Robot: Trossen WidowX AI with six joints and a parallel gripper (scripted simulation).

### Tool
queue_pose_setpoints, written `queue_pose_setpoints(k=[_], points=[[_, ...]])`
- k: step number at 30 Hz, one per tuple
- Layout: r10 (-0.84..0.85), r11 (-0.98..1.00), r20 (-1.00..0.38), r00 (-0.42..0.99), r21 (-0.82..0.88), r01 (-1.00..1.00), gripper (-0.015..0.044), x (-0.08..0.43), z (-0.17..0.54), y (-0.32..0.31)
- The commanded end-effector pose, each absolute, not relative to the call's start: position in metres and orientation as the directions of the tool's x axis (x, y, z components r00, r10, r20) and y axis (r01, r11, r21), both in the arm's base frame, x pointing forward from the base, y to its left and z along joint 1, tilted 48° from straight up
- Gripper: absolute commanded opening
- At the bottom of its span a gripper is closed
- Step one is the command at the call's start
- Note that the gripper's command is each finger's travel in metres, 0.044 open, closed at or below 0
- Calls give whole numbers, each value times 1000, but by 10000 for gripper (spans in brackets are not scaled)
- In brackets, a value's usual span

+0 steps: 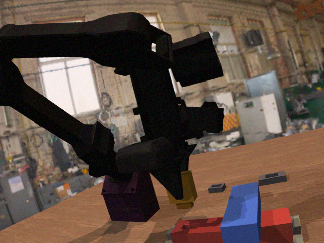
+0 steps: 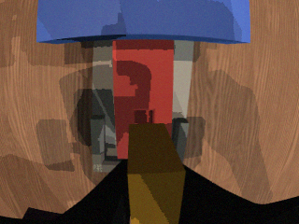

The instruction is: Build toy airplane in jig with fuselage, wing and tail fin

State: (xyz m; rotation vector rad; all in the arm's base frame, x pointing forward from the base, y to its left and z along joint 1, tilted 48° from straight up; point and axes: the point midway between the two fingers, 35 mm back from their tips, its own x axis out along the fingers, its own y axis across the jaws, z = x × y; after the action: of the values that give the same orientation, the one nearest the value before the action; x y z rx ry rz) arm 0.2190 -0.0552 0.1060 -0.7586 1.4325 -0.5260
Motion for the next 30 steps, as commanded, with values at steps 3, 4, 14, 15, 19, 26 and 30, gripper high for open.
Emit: queue_pose_setpoints(k=[3, 4, 14, 15, 19, 26, 30], points=[[-732, 664, -675, 93, -738, -119, 66, 219, 106, -56], [-732, 664, -675, 93, -738, -119, 66, 219, 106, -56], [-731, 666, -676, 93, -737, -119, 66, 221, 100, -62], [-731, 666, -676, 93, -737, -119, 66, 221, 99, -63], [-731, 666, -676, 93, -736, -119, 66, 222, 95, -68], [-732, 665, -675, 94, -737, -119, 66, 222, 87, -77], [-732, 664, -674, 94, -738, -119, 66, 223, 83, -82]])
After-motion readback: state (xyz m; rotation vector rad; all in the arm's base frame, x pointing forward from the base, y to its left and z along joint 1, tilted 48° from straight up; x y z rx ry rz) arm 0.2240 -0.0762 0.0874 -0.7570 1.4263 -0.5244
